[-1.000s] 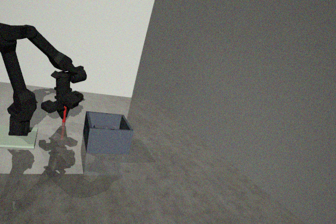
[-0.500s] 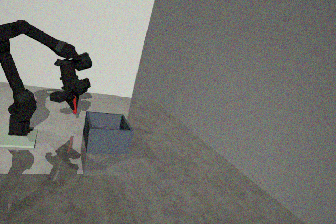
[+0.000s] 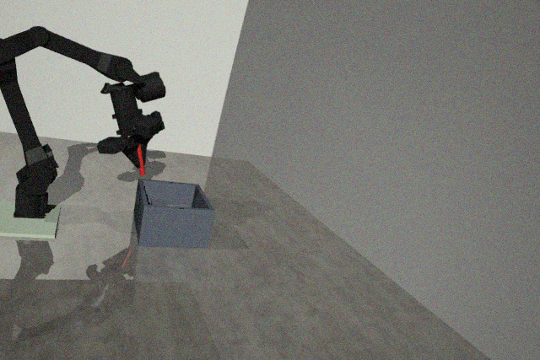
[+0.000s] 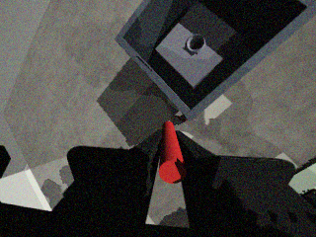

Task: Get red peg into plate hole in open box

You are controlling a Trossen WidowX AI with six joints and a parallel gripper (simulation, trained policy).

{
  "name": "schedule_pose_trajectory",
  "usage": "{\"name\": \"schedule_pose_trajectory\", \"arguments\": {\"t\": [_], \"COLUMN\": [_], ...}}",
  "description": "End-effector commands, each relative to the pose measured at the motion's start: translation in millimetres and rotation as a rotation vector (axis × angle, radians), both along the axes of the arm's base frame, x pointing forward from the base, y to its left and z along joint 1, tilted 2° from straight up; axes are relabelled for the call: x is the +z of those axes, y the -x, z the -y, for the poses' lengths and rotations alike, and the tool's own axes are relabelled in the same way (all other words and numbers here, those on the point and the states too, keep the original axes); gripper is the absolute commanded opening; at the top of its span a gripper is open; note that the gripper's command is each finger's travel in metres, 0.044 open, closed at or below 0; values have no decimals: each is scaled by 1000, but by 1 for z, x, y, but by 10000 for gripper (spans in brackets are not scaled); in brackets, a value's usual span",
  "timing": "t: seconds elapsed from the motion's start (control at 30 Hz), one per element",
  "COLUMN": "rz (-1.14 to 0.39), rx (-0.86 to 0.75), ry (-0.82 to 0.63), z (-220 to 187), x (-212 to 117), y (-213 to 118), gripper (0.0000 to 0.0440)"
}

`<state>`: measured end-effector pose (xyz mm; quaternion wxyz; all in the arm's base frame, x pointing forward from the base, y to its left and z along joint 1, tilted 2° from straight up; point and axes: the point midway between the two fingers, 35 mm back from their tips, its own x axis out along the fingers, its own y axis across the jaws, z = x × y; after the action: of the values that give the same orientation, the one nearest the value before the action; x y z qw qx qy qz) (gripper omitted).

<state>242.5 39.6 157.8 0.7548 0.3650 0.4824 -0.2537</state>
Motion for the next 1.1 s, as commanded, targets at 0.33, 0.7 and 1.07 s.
{"name": "schedule_pose_trajectory", "arguments": {"t": [0.33,0.7,1.07], "rz": [20,13,-25], "rx": [-89,-150,-174], "ry": [60,77,60], "z": [46,76,94], "x": [4,-6,-21], "y": [-27,-45,-58], "gripper": [0,2,12]}}
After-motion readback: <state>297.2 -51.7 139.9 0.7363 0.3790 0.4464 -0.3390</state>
